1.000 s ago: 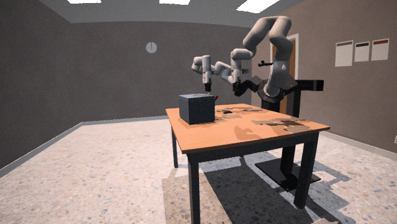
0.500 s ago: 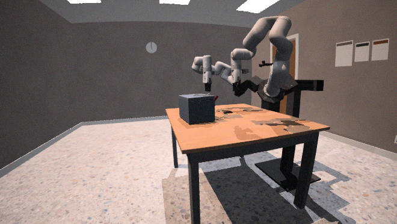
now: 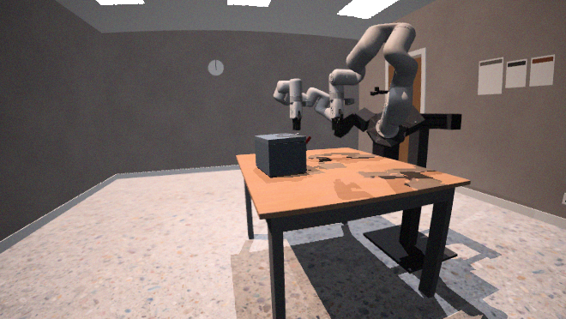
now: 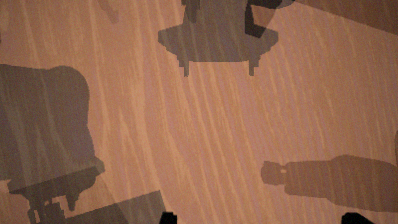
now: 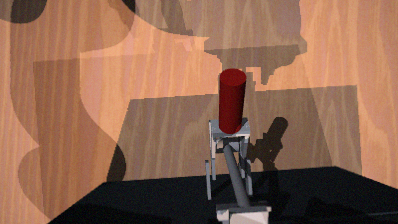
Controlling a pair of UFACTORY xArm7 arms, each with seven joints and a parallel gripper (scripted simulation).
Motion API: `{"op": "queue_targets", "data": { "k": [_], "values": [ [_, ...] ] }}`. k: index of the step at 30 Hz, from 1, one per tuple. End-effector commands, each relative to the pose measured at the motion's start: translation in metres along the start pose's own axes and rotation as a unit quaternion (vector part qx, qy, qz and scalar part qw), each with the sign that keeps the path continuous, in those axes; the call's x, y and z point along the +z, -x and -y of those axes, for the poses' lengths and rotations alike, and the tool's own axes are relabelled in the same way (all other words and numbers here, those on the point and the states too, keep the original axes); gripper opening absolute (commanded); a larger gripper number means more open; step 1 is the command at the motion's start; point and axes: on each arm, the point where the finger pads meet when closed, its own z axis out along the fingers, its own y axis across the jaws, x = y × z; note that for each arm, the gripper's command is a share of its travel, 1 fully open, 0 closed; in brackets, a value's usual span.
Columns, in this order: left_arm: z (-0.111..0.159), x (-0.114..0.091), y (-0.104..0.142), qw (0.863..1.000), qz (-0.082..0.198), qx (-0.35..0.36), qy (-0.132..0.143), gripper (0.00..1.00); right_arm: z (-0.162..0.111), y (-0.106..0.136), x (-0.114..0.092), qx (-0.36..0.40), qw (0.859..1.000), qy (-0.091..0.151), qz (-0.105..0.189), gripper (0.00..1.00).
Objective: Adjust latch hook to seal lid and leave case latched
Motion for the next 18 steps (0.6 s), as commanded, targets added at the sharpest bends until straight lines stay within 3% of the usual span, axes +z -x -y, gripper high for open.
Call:
{"op": "queue_targets", "data": {
  "k": [1, 5, 9, 15, 17, 18],
  "values": [
    [0.001, -0.001, 0.001, 1.000, 0.001, 0.000, -0.001, 1.00, -0.001, -0.001, -0.003, 0.026, 1.000, 0.003, 0.002, 0.41],
    [0.001, -0.001, 0.001, 1.000, 0.001, 0.000, -0.001, 1.00, -0.001, -0.004, -0.003, 0.090, 0.996, 0.003, 0.001, 0.41],
    [0.001, -0.001, 0.001, 1.000, 0.001, 0.000, -0.001, 1.00, 0.000, -0.009, -0.003, 0.180, 0.984, 0.003, 0.001, 0.41],
    [0.001, -0.001, 0.001, 1.000, 0.001, 0.000, -0.001, 1.00, 0.001, -0.018, -0.003, 0.323, 0.947, 0.003, 0.000, 0.41],
    [0.001, -0.001, 0.001, 1.000, 0.001, 0.000, -0.001, 1.00, 0.001, -0.018, -0.003, 0.323, 0.947, 0.003, 0.000, 0.41],
    [0.001, -0.001, 0.001, 1.000, 0.001, 0.000, -0.001, 1.00, 0.001, -0.020, -0.003, 0.384, 0.923, 0.003, 0.000, 0.41]
  ]
}}
